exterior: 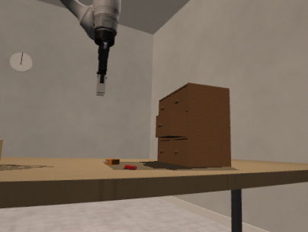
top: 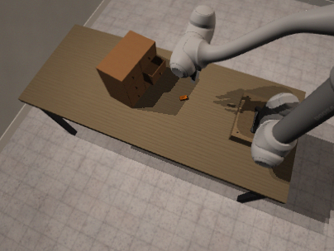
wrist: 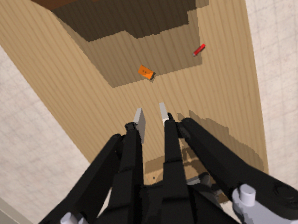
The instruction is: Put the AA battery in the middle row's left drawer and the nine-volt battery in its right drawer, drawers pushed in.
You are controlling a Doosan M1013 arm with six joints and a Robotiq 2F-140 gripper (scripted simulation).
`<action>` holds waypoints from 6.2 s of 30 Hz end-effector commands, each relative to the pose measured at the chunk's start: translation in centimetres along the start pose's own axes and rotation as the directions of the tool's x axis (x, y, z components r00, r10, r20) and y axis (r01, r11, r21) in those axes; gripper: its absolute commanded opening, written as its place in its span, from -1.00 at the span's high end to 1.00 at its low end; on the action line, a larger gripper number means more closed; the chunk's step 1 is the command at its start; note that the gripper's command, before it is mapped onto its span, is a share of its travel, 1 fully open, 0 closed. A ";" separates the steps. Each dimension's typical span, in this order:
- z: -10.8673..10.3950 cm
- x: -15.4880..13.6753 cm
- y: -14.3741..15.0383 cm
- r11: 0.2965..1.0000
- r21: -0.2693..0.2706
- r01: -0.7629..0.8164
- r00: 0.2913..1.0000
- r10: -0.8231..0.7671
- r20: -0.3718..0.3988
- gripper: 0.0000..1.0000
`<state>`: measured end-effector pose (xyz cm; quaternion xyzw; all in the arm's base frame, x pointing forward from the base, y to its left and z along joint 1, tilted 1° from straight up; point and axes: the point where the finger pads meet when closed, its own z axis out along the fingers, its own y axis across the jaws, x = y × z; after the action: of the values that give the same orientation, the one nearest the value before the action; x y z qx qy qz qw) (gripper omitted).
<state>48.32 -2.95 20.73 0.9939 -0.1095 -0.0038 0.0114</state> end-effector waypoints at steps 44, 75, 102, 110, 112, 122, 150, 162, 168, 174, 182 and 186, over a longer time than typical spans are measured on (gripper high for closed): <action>16.8 5.7 -0.4 -0.293 -0.007 -0.956 -0.293 0.955 0.047 0.60; 17.0 5.8 -0.4 -0.686 0.000 -0.728 -0.686 0.728 0.000 0.49; 22.0 5.8 -0.5 -0.686 0.000 -0.728 -0.686 0.728 0.000 0.49; 22.1 5.8 -0.5 -0.686 0.000 -0.728 -0.686 0.728 0.000 0.49; 22.1 5.8 -0.5 -0.686 0.000 -0.728 -0.686 0.728 0.000 0.49; 22.1 5.8 -0.5 -0.686 0.000 -0.728 -0.686 0.728 0.000 0.49; 24.6 5.8 -0.5 -0.686 0.000 -0.728 -0.686 0.728 0.000 0.49; 24.6 5.8 -0.5 -0.686 0.000 -0.728 -0.686 0.728 0.000 0.49; 24.6 5.8 -0.5 -0.686 0.000 -0.728 -0.686 0.728 0.000 0.49; 24.6 5.8 -0.5 -0.686 0.000 -0.728 -0.686 0.728 0.000 0.73; 24.6 5.8 -0.5 -0.686 0.000 -0.728 -0.686 0.728 0.000 0.73; 24.6 5.8 -0.5 -0.686 0.000 -0.728 -0.686 0.728 0.000 0.73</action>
<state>53.80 -4.27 -3.92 0.2935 -0.9559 0.0089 0.0080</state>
